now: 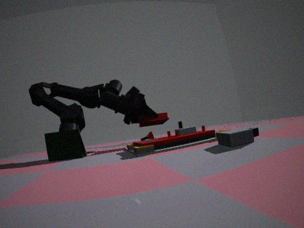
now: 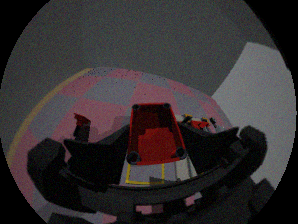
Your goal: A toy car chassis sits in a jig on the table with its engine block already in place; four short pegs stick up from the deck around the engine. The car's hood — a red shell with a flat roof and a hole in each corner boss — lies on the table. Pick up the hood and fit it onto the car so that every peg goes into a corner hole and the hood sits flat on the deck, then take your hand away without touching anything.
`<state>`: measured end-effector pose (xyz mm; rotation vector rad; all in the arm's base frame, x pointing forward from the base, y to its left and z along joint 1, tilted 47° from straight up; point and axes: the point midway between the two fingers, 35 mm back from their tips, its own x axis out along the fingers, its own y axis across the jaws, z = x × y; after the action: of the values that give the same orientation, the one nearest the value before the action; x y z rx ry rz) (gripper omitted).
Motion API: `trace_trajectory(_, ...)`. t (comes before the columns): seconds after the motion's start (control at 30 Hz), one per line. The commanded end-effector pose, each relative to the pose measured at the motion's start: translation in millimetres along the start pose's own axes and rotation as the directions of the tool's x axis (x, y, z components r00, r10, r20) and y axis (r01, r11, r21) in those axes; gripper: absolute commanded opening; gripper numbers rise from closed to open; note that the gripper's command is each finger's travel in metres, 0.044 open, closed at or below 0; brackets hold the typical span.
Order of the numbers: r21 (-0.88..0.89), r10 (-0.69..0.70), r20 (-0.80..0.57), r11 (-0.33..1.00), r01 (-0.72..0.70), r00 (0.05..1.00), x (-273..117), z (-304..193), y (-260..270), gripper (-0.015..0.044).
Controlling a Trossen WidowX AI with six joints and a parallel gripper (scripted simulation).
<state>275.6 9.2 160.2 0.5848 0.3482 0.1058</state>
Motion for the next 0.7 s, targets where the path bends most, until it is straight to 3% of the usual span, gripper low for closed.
trace_trajectory(0.0,-0.104,0.002,0.003,0.995,-0.002,1.000,0.2,0.4,0.4,0.0000)
trace_trajectory(0.67,-0.534,0.002,0.003,0.845,-0.001,1.000,0.4,0.0,0.3,0.0000)
